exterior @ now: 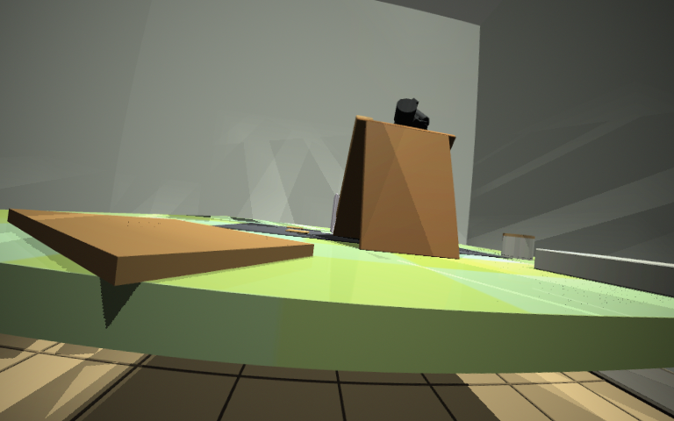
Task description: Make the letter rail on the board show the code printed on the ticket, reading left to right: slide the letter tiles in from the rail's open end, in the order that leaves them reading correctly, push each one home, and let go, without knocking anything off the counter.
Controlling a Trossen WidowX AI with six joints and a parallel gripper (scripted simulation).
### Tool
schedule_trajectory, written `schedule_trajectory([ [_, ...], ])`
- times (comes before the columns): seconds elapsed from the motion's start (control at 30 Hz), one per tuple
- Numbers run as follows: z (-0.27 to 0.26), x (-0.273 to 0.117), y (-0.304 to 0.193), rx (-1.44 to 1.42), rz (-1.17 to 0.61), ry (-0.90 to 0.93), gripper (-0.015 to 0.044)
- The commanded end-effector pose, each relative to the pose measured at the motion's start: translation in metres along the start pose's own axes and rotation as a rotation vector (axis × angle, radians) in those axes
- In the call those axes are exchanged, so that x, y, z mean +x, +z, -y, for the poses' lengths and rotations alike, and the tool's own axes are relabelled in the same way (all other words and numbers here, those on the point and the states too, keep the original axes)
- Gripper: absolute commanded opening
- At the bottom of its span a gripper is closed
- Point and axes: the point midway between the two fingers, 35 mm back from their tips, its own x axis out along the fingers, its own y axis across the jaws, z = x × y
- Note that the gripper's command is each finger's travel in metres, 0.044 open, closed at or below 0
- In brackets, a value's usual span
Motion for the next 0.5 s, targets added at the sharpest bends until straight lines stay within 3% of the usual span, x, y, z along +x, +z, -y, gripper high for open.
schedule_trajectory([
  [0.0, -0.0135, 0.0015, -0.0024, -0.015, -0.158, 0.025, 0.0000],
  [0.47, -0.0128, 0.0028, -0.0002, -0.015, -0.158, 0.025, 0.0000],
])
